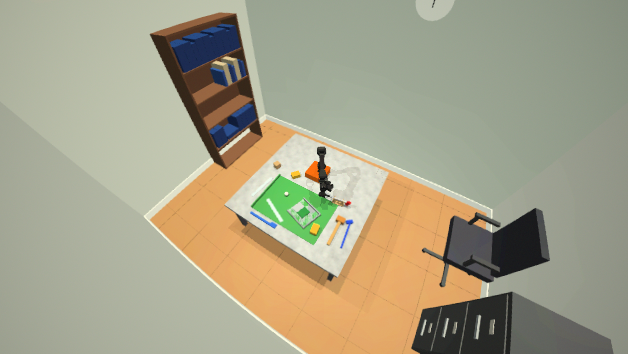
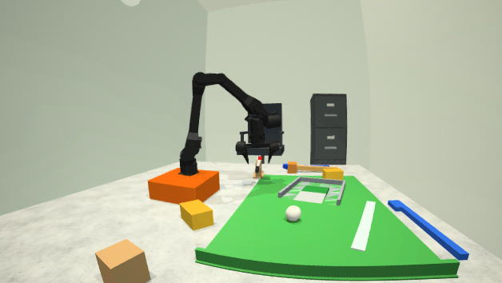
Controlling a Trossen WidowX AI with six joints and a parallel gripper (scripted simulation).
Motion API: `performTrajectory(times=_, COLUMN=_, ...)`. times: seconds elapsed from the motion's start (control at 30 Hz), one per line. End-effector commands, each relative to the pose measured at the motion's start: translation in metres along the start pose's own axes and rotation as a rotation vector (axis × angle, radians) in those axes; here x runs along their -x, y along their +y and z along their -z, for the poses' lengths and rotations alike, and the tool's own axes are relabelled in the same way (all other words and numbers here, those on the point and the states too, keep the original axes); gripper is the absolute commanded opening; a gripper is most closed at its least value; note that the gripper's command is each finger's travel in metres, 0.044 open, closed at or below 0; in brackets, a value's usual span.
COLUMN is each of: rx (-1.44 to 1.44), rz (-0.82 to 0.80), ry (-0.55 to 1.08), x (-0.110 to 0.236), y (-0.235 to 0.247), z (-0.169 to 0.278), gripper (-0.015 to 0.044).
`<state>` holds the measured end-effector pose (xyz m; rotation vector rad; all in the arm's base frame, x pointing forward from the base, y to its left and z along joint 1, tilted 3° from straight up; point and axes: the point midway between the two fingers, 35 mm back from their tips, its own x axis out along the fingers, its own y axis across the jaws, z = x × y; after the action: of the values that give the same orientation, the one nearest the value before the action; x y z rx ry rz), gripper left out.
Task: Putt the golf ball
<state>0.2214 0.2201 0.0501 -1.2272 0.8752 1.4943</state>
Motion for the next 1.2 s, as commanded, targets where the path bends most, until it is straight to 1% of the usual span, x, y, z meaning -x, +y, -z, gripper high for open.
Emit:
performTrajectory(times=0.0, rx=0.003, rz=-0.019, ry=0.004, x=-0.012, y=0.004, z=0.004, gripper=0.0440)
performTrajectory(times=0.1, rx=0.003, rz=-0.019, ry=0.004, x=-0.014, y=0.004, z=0.005, gripper=0.0440)
performTrajectory(times=0.27, rx=0.003, rz=-0.019, ry=0.004, x=-0.034, y=0.005, z=0.011, gripper=0.0440)
performTrajectory(times=1.07, rx=0.003, rz=-0.019, ry=0.004, x=-0.057, y=0.006, z=0.017, gripper=0.0440)
performTrajectory(times=1.17, rx=-0.001, rz=-0.012, ry=0.006, x=-0.054, y=0.003, z=0.016, gripper=0.0361)
